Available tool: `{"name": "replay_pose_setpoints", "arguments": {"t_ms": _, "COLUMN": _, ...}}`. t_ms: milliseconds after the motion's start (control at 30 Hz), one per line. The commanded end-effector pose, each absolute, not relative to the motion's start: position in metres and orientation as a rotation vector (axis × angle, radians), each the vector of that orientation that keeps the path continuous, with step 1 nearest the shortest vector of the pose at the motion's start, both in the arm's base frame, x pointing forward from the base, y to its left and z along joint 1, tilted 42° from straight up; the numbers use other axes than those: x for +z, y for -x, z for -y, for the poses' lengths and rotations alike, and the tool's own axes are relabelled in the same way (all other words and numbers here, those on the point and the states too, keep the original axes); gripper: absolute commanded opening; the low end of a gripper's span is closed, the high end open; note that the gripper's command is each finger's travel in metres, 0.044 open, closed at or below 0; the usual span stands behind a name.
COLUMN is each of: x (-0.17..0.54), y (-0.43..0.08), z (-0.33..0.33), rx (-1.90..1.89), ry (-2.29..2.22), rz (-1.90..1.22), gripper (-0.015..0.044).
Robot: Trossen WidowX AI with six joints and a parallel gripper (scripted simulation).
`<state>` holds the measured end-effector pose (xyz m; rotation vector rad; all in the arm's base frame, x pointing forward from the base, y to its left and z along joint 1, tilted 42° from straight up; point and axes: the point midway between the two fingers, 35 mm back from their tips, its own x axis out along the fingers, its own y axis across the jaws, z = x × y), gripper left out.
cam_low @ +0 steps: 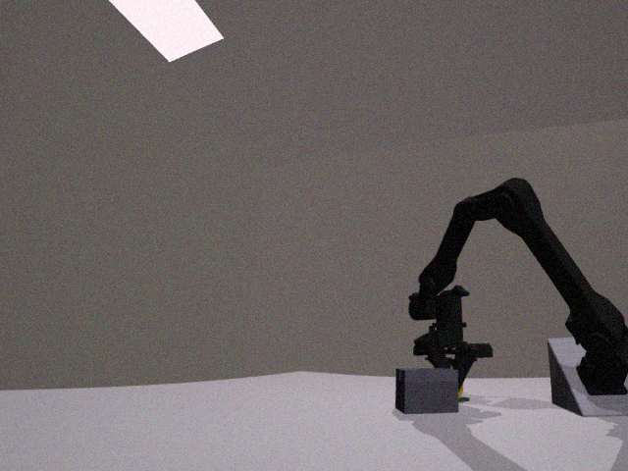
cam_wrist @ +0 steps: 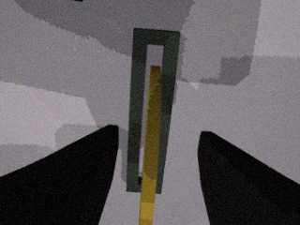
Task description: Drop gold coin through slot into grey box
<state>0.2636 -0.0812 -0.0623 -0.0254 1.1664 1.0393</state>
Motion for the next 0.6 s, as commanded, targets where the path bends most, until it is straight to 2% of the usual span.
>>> {"name": "replay_pose_setpoints", "arguments": {"t_ms": 0, "x": -0.0691, "y": -0.2599, "z": 0.0730, "rx": 1.044, "ry": 0.006, "rz": -1.171, "gripper": 0.0161}}
{"name": "replay_pose_setpoints", "arguments": {"t_ms": 133, "x": -0.0708, "y": -0.2596, "z": 0.0713, "rx": 1.045, "ry": 0.006, "rz": -1.171, "gripper": 0.0161}}
{"name": "replay_pose_setpoints", "arguments": {"t_ms": 333, "x": -0.0708, "y": -0.2596, "z": 0.0713, "rx": 1.045, "ry": 0.006, "rz": -1.171, "gripper": 0.0003}}
{"name": "replay_pose_setpoints", "arguments": {"t_ms": 567, "x": -0.0708, "y": -0.2596, "z": 0.0713, "rx": 1.045, "ry": 0.006, "rz": -1.171, "gripper": 0.0000}}
